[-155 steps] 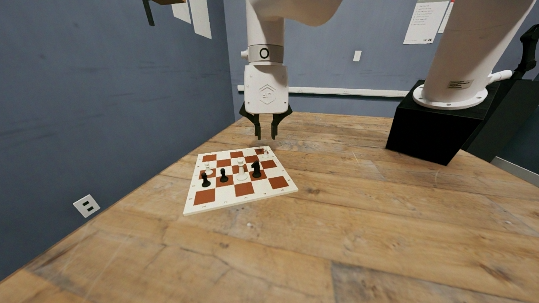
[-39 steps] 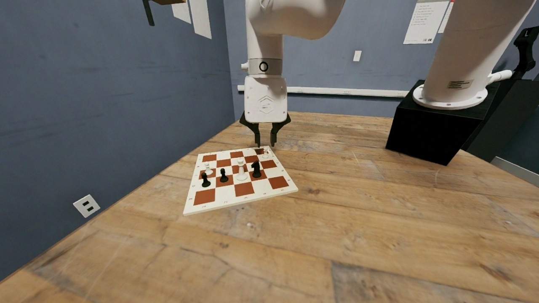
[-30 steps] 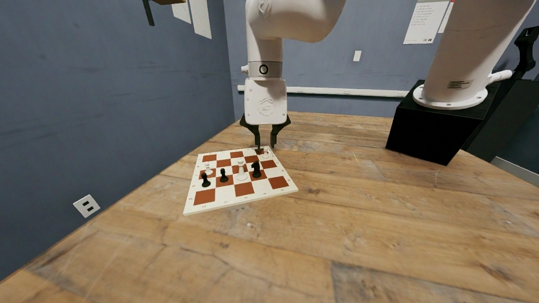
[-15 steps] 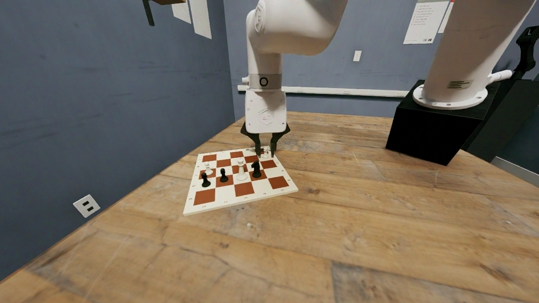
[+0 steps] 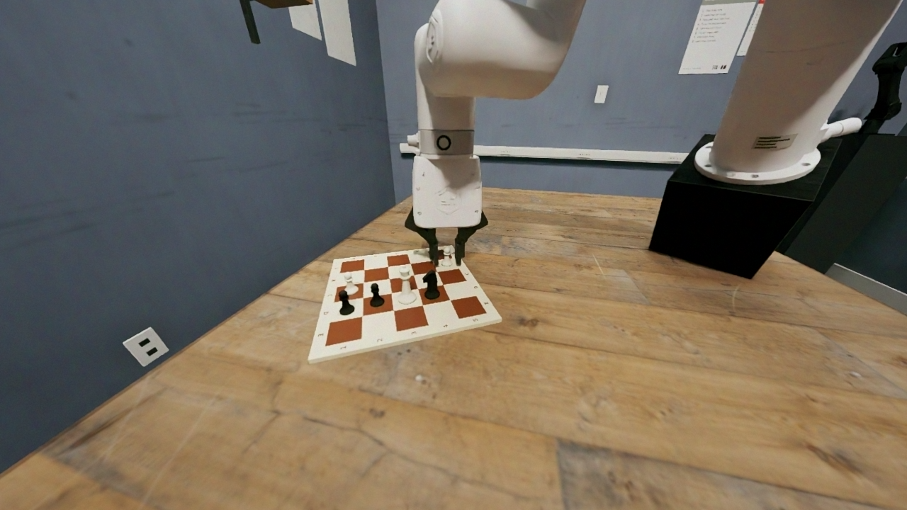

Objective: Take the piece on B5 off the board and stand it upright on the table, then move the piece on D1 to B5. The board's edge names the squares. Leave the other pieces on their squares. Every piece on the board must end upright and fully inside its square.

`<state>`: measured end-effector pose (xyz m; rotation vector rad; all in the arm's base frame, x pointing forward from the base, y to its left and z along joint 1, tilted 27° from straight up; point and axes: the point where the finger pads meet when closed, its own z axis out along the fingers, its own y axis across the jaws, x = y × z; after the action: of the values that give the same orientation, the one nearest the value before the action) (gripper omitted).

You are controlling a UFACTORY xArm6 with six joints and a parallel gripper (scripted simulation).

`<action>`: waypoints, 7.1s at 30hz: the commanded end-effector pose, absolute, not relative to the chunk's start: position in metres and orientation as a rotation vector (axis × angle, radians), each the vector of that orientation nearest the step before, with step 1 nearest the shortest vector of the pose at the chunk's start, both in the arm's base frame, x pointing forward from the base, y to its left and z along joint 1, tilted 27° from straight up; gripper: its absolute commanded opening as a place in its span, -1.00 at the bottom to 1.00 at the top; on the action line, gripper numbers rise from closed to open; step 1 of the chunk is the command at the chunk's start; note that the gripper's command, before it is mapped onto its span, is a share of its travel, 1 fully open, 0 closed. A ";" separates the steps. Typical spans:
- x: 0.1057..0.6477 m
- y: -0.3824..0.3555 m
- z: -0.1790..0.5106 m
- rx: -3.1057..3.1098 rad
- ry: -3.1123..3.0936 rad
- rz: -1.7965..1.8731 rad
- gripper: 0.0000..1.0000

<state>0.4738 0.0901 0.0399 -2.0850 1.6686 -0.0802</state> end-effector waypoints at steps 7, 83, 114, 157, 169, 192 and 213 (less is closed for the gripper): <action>0.475 0.090 0.041 -2.083 1.668 -0.083 -0.29; 0.442 0.059 0.128 -2.083 1.668 -0.083 -1.00; 0.468 0.180 0.175 -1.910 1.880 -0.008 -1.00; 0.480 0.269 0.168 -1.782 1.983 0.022 -1.00; 0.495 0.284 0.130 -1.782 1.983 0.022 -1.00; 0.499 0.288 0.119 -1.782 1.983 0.022 -1.00; 0.499 0.288 0.119 -1.782 1.983 0.022 -1.00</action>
<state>0.4981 0.2877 0.1167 -1.7849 1.9853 0.0238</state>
